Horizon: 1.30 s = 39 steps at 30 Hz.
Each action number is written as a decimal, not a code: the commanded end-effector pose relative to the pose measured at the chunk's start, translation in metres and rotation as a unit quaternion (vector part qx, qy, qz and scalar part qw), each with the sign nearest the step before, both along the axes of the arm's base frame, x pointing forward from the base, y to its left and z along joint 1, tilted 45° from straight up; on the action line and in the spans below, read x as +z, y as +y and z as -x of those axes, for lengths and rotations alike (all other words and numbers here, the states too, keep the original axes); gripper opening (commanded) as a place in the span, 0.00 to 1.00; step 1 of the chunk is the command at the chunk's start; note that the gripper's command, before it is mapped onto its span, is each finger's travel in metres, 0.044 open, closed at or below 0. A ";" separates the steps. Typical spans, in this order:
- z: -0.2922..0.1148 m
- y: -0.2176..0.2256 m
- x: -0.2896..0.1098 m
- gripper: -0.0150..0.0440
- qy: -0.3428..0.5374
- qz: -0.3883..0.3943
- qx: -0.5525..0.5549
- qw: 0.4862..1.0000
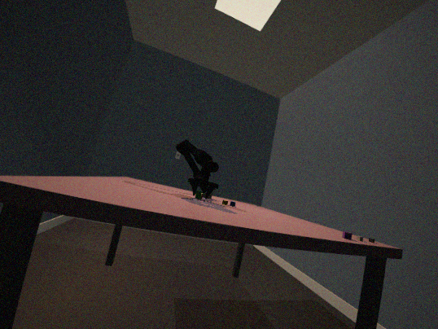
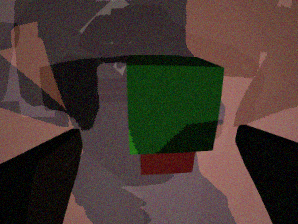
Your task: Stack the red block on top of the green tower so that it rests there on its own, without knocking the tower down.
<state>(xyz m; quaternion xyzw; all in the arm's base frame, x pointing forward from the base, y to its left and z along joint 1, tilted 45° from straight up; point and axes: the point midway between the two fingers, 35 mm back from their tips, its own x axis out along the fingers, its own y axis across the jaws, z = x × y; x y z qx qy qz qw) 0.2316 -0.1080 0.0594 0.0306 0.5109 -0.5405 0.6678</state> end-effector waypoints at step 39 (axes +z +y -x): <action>-0.011 0.067 0.068 0.25 0.002 0.000 0.002 1.000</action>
